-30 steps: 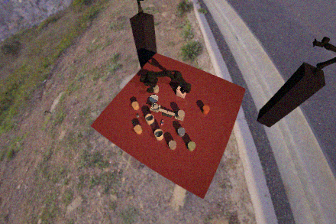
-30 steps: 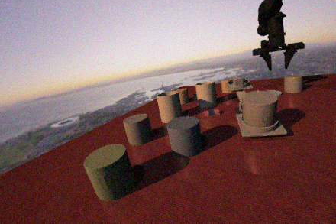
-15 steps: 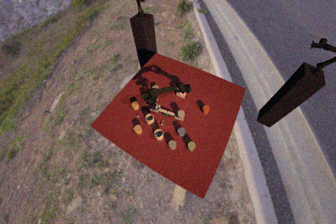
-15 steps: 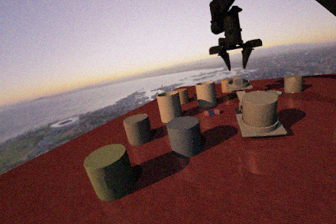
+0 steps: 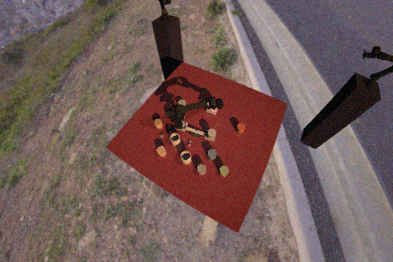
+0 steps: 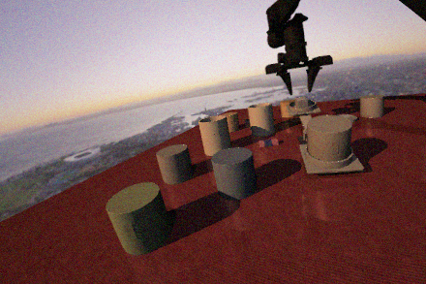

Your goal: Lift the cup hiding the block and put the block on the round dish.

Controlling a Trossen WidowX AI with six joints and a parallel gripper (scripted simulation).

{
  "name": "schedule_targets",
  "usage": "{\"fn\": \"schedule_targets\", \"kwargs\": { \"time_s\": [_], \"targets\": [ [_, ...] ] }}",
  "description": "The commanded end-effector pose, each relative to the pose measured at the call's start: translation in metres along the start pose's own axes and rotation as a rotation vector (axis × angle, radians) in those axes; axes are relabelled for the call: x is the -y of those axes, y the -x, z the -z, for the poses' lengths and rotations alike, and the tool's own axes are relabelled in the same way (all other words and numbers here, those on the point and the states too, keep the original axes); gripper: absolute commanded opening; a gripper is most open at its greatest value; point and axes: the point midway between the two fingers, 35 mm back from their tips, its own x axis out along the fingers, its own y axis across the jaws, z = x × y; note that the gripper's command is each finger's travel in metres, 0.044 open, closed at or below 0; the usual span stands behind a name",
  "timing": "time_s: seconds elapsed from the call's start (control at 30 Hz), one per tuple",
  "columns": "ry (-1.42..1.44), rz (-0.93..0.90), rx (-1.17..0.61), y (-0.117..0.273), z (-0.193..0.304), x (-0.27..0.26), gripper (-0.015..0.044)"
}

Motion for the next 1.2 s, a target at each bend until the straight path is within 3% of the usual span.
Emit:
{"fn": "schedule_targets", "kwargs": {
  "time_s": [0.0,0.6,0.77,0.97,1.07,1.17],
  "targets": [
    [-0.003,0.000,-0.005,-0.008,0.001,0.000,0.0260],
    [-0.003,0.000,-0.005,-0.035,0.002,0.000,0.0260],
    [-0.003,0.000,-0.005,-0.035,0.002,0.000,0.0129],
    [-0.003,0.000,-0.005,-0.035,0.002,0.000,0.0089],
    [-0.005,-0.001,-0.004,-0.031,0.001,-0.001,0.0010],
    [-0.014,-0.007,0.002,-0.017,0.000,-0.002,0.0000]
  ]
}}
